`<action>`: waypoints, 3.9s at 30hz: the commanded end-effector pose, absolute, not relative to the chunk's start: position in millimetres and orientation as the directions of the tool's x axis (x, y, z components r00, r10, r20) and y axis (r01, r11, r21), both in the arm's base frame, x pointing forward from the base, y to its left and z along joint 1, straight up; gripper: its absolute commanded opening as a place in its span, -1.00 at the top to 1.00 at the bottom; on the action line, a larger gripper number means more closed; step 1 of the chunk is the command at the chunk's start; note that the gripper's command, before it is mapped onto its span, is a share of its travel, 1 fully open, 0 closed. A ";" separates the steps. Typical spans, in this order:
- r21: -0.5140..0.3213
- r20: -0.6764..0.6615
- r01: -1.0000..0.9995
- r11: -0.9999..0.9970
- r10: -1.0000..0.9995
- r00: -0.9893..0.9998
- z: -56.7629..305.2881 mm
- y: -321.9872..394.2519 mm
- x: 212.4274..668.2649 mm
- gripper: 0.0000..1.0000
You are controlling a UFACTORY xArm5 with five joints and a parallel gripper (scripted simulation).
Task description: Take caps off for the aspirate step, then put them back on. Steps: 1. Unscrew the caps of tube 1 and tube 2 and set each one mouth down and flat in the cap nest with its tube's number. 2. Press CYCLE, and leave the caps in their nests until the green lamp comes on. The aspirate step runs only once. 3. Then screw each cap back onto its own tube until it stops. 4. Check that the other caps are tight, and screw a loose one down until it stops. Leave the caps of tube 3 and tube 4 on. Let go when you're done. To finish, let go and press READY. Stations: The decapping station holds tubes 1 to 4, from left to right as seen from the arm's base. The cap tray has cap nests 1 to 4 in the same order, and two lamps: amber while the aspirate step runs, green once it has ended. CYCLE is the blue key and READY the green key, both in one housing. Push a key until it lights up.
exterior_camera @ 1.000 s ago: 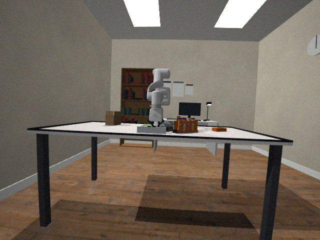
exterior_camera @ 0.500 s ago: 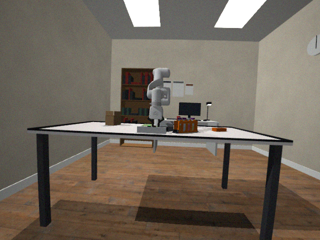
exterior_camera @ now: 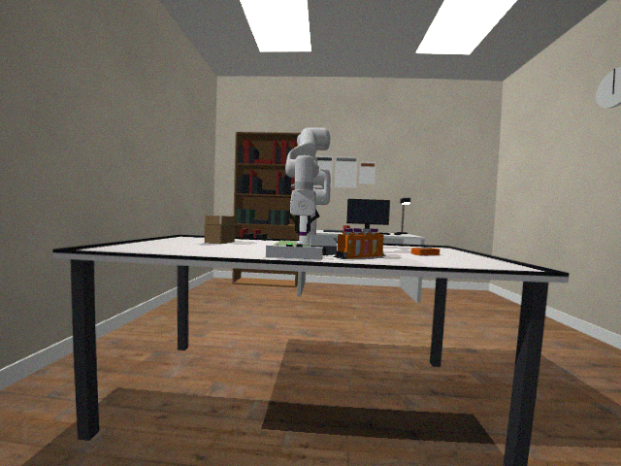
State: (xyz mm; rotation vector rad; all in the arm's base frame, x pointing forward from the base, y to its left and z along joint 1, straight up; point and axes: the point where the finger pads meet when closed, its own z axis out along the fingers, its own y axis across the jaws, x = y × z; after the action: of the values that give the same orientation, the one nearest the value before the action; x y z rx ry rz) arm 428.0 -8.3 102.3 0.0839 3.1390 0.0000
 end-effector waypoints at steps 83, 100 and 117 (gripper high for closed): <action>-0.004 -0.005 0.427 0.904 0.427 -0.904 160.1 265.7 335.2 1.00; -0.004 -0.005 0.427 0.904 0.427 -0.904 135.1 265.5 335.3 1.00; -0.004 -0.005 0.427 0.904 0.427 -0.904 133.5 265.5 335.4 1.00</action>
State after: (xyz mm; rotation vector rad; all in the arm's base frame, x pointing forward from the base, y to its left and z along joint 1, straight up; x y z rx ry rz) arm 334.4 264.8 133.6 0.6873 3.0687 -0.0063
